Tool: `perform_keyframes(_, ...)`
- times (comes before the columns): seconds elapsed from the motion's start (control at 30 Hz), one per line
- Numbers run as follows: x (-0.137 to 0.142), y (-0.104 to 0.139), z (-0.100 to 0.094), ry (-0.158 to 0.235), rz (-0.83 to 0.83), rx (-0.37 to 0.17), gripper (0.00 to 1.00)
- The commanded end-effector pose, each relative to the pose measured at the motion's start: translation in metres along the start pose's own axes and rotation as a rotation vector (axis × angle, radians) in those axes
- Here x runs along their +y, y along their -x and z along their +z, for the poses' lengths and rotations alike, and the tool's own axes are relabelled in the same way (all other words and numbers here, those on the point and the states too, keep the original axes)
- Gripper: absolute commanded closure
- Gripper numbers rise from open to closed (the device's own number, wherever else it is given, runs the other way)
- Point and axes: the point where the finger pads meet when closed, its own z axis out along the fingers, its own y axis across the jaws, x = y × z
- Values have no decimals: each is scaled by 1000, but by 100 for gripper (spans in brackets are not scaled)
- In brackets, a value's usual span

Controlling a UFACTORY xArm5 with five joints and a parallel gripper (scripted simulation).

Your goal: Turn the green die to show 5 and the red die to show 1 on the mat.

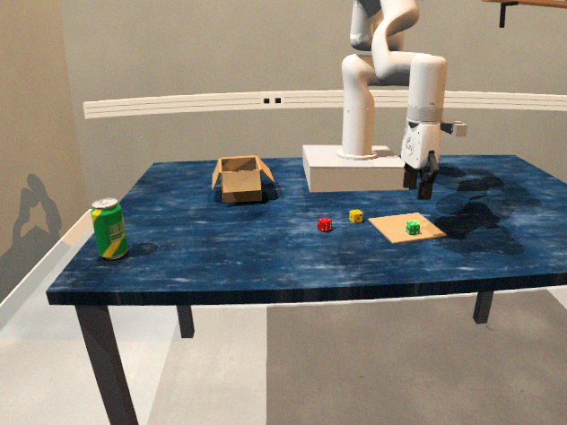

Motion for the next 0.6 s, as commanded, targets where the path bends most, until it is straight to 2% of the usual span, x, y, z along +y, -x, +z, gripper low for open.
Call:
perform_keyframes(0.0, 2, 0, -2, 4, 0, 0, 0)
perform_keyframes(0.5, 1, 1, -2, 4, 4, 0, 0)
perform_keyframes(0.57, -1, 18, 0, 3, 89, 1, 0)
